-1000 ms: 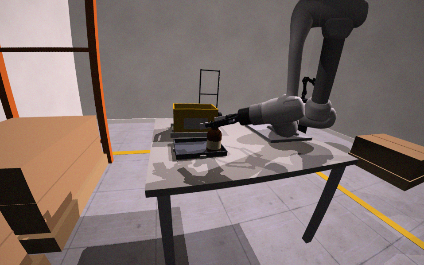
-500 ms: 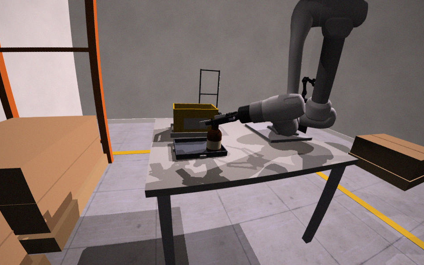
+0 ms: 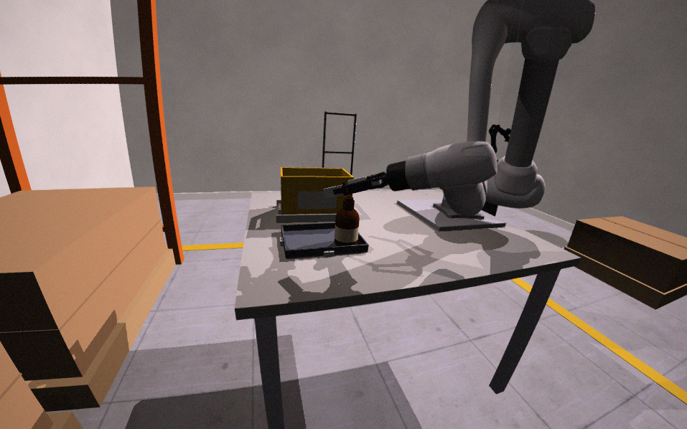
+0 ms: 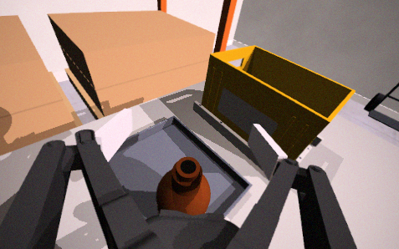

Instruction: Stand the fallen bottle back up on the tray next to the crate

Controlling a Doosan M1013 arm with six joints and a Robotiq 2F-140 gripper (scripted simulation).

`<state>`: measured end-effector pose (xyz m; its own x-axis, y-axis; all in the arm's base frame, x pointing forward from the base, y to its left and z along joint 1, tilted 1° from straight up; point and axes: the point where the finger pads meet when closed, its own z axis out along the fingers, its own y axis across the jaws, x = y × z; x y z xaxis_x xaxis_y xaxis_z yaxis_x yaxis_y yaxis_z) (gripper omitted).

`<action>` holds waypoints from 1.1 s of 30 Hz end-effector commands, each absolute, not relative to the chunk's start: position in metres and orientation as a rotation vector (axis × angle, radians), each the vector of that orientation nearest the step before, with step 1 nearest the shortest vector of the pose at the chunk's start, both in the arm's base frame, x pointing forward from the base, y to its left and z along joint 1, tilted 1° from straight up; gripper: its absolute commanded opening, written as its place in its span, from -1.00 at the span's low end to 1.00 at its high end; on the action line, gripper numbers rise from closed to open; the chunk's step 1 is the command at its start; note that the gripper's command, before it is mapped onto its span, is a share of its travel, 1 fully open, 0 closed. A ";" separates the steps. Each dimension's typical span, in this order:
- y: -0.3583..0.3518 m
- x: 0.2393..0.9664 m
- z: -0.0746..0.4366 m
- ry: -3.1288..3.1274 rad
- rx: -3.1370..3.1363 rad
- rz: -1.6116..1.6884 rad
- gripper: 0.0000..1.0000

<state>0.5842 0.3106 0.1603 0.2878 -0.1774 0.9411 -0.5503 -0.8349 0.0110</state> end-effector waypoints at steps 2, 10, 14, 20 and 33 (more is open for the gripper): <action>0.311 0.584 0.170 -0.659 2.229 1.562 1.00; 0.311 0.584 0.190 -0.659 2.229 1.562 1.00; 0.311 0.584 0.194 -0.659 2.229 1.562 1.00; 0.311 0.584 0.207 -0.659 2.229 1.562 1.00; 0.311 0.584 0.222 -0.659 2.229 1.562 1.00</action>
<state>0.5844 0.3114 0.2207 0.2879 -0.1773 0.9411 -0.5503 -0.8349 0.0110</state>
